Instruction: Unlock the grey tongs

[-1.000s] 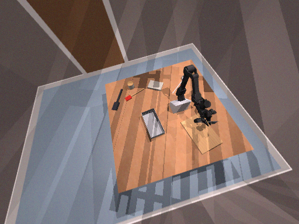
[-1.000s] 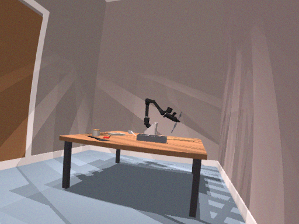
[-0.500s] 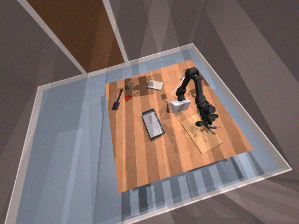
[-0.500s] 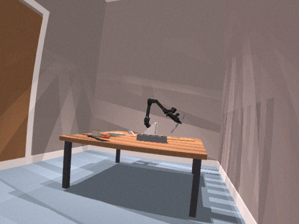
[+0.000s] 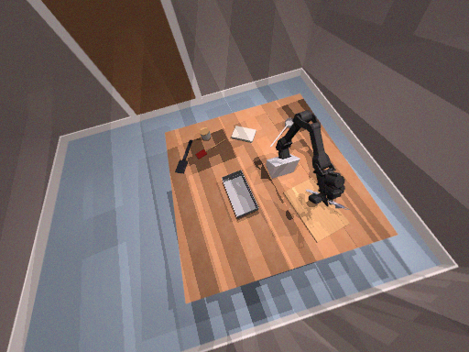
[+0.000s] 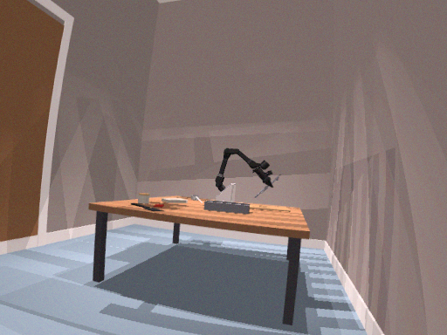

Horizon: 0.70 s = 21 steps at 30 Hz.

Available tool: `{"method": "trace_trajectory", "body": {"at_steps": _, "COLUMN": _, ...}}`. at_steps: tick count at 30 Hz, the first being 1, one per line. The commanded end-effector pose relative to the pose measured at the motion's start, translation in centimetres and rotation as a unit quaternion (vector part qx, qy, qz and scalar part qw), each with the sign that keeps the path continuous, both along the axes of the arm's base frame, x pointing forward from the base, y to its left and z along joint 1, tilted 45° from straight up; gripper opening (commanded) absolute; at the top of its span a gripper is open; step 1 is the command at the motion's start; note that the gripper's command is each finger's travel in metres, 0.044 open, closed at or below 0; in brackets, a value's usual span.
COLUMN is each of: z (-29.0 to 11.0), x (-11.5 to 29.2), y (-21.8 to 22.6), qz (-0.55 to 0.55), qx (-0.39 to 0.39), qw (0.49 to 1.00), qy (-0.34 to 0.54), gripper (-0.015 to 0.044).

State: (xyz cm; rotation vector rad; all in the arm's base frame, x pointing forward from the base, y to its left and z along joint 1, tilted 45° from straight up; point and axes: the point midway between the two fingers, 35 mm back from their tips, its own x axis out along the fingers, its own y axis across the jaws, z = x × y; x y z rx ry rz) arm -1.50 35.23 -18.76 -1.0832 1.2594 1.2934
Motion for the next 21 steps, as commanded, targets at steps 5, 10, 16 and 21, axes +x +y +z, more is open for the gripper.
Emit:
{"method": "trace_trajectory", "body": {"at_steps": 5, "z": -0.7, "x": -0.1, "y": 0.3, "qz": 0.009, "qx": -0.042, "qw": 0.999, "qy": 0.0, "gripper": -0.015}}
{"method": "trace_trajectory", "body": {"at_steps": 10, "z": -1.1, "x": -0.1, "y": 0.3, "qz": 0.013, "qx": -0.073, "qw": 0.997, "qy": 0.001, "gripper": -0.015}}
{"method": "trace_trajectory", "body": {"at_steps": 16, "z": -1.4, "x": -0.2, "y": 0.2, "qz": 0.019, "qx": -0.11, "qw": 0.994, "qy": 0.002, "gripper": -0.015}}
{"method": "trace_trajectory", "body": {"at_steps": 21, "z": -1.6, "x": -0.2, "y": 0.0, "qz": 0.023, "qx": -0.141, "qw": 0.99, "qy": 0.004, "gripper": -0.015}}
